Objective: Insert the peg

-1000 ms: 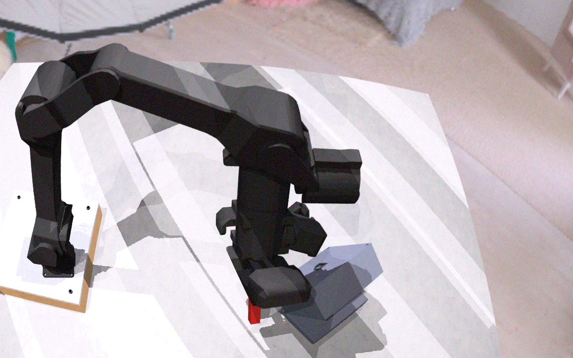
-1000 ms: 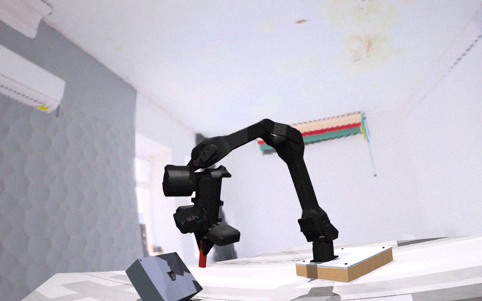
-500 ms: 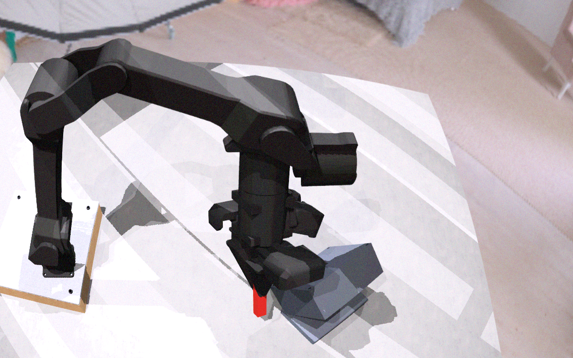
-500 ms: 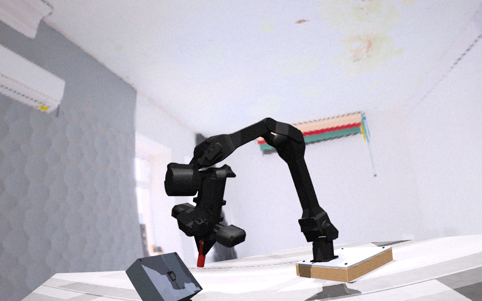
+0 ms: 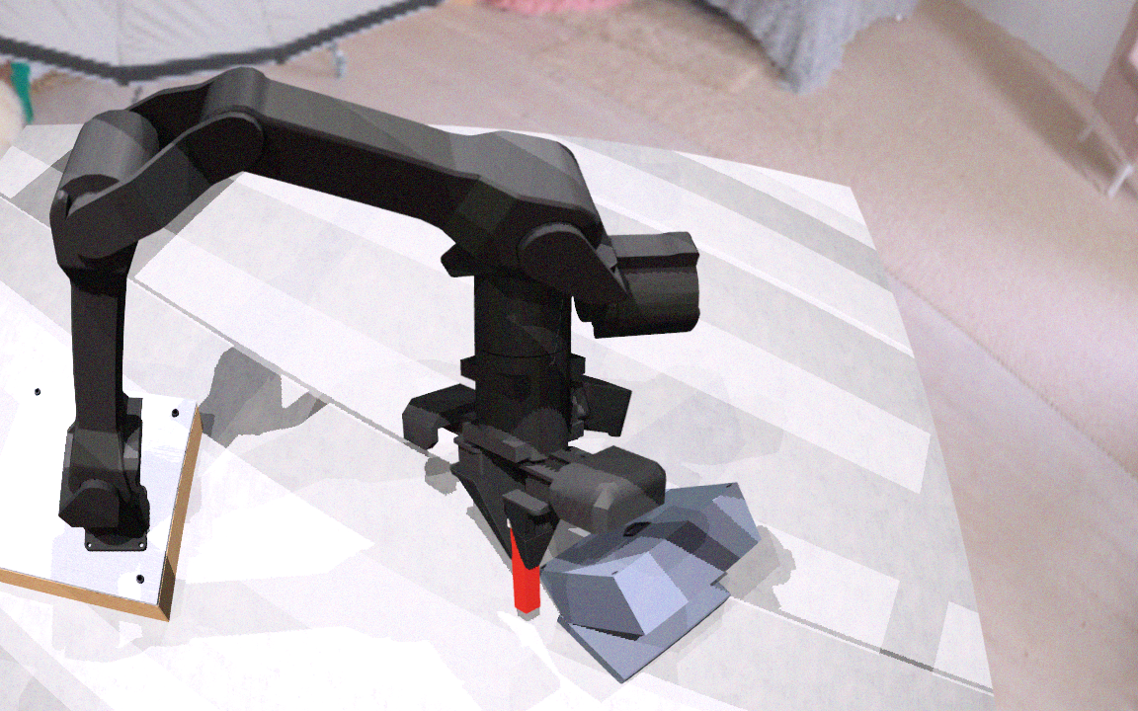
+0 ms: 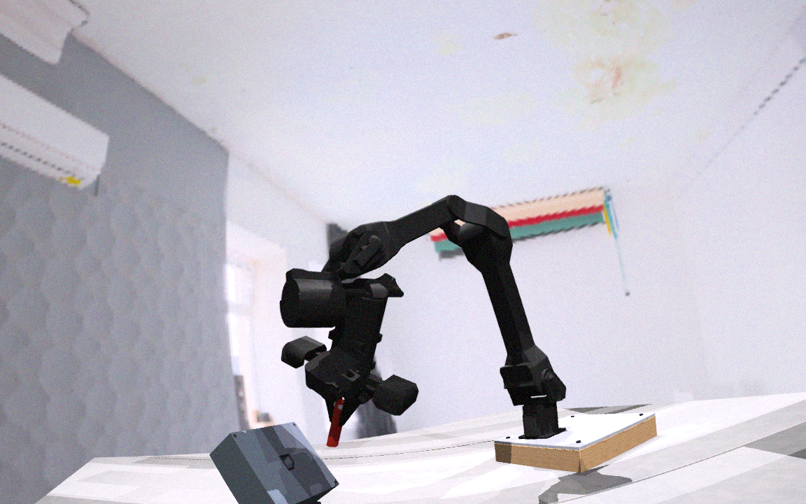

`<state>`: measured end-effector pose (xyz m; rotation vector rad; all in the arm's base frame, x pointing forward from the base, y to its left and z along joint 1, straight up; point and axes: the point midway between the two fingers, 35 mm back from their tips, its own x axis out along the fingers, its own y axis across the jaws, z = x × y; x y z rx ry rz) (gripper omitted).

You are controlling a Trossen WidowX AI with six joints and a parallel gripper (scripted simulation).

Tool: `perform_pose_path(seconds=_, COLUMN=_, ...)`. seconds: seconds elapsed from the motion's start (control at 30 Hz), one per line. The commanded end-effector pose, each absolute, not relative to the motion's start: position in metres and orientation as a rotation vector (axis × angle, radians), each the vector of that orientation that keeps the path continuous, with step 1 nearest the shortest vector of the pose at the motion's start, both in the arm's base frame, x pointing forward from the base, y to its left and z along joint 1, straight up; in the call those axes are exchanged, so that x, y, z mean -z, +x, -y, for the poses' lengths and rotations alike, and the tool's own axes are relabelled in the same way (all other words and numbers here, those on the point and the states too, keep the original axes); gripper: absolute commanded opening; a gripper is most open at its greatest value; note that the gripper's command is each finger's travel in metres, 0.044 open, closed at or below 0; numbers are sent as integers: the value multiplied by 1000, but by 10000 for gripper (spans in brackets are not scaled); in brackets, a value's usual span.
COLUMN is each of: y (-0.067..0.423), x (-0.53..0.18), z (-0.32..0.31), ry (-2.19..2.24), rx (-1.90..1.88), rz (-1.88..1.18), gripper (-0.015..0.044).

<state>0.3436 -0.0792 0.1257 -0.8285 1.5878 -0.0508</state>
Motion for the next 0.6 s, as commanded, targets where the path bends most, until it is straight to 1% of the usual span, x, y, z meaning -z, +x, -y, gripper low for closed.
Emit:
perform_pose_path(seconds=0.0, y=346, x=-125, z=76, ry=-886, rx=20, rz=-1591, gripper=0)
perform_pose_path(seconds=0.57, y=354, x=-128, z=57, ry=-1128, rx=-109, rz=-1581, gripper=0)
